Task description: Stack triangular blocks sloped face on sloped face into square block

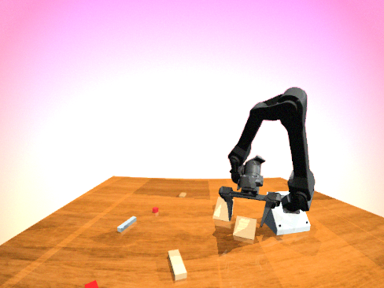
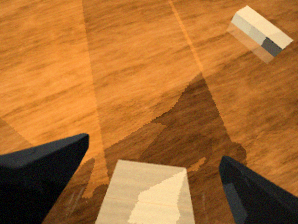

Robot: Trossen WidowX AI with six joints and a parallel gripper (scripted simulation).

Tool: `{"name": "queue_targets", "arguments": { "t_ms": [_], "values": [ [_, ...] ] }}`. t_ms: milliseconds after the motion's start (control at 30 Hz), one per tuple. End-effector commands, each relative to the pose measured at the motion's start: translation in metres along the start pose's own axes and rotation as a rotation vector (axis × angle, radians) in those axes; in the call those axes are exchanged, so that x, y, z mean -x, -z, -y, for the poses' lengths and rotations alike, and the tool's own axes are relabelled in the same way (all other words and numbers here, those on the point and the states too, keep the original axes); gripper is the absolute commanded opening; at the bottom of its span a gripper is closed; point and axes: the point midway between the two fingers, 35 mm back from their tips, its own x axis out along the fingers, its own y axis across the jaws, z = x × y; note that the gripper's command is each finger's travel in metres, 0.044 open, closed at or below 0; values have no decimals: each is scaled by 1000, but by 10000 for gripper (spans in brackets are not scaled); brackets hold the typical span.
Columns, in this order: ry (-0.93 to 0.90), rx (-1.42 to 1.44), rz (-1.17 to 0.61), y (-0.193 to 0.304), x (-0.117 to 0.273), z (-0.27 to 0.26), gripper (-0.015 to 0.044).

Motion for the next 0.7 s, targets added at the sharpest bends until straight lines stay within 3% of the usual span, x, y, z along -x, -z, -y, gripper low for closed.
{"name": "queue_targets", "arguments": {
  "t_ms": [0,133,333,667],
  "values": [
    [69,-37,-14,-24,30,5,440],
    [154,-119,-27,-56,69,-5,440],
    [127,-111,-63,-53,64,-4,440],
    [-203,-182,-758,-41,25,-16,440]
  ]
}}
